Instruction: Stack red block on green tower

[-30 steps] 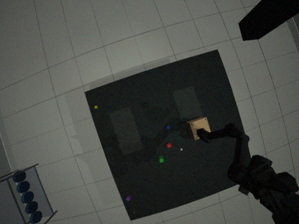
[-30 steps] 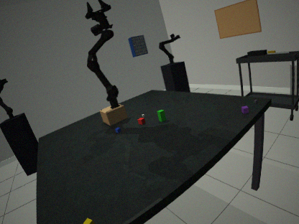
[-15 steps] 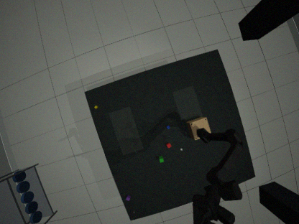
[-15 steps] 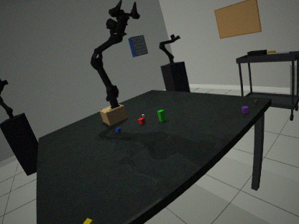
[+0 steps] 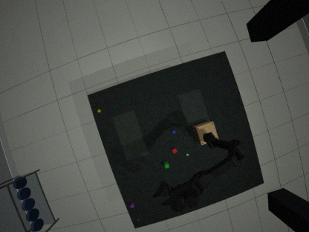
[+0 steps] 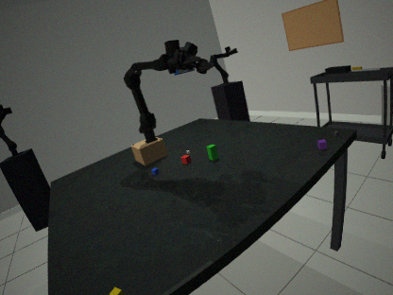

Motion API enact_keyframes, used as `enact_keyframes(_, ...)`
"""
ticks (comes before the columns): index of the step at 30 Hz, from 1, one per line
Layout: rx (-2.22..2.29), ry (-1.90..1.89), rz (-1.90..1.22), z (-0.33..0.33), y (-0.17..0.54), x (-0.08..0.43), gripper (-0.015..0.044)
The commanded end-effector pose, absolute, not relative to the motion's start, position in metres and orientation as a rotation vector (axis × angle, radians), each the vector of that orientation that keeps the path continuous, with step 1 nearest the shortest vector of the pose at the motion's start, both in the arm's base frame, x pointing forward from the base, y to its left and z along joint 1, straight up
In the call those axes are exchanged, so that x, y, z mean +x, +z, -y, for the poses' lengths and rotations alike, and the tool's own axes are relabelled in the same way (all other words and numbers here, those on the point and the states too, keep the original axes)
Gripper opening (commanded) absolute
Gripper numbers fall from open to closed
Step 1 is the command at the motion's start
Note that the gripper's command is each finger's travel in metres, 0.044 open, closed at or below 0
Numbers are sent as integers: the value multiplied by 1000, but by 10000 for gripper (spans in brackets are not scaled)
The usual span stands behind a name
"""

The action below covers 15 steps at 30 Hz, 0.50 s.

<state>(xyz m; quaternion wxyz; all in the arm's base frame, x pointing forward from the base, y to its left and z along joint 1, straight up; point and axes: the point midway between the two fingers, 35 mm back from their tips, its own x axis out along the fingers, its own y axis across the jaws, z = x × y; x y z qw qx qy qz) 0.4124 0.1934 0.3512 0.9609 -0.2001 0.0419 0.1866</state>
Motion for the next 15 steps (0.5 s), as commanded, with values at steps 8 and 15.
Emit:
enact_keyframes(8,-471,426,-794,-140,157,383,440)
enact_keyframes(15,-364,362,-1391,-92,52,297,440)
